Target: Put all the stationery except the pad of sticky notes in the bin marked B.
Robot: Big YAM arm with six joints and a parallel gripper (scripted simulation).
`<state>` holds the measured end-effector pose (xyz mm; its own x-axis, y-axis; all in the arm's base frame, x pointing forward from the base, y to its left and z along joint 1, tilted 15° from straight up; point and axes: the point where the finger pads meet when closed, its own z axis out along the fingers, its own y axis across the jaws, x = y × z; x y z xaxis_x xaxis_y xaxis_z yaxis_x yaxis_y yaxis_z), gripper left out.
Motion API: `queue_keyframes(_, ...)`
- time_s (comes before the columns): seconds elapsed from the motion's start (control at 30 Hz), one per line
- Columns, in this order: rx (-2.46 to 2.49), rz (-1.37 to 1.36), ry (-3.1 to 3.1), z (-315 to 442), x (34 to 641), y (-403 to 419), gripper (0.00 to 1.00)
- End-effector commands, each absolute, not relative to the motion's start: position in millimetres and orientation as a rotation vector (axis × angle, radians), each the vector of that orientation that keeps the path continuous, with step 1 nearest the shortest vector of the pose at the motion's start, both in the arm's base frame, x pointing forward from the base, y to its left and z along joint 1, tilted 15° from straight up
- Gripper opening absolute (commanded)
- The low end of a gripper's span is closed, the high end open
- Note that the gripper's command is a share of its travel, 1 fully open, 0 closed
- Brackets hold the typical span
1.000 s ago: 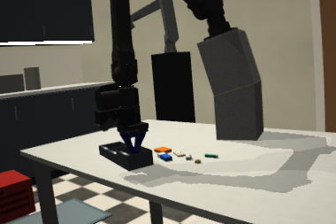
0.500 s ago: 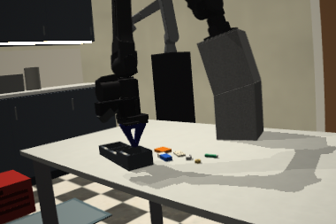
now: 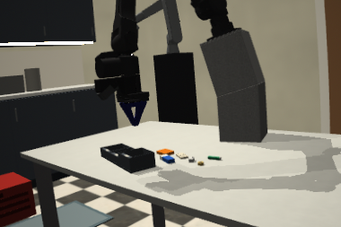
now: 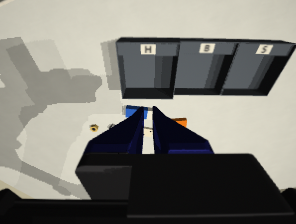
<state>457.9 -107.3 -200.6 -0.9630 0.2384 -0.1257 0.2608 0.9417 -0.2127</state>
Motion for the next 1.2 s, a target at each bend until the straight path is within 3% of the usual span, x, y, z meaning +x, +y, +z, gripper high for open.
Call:
queue_keyframes(0.0,0.388,-0.347,2.964,-169,470,-98,0.09)
queue_keyframes(0.27,0.388,-0.346,2.964,-104,463,-82,0.09)
queue_keyframes(0.7,0.393,-0.344,2.957,-107,469,-88,0.09)
queue_keyframes(0.73,0.281,-0.354,3.000,-126,454,-78,0.29)
queue_keyframes(1.17,-0.303,-0.383,3.065,-199,404,-47,0.29)
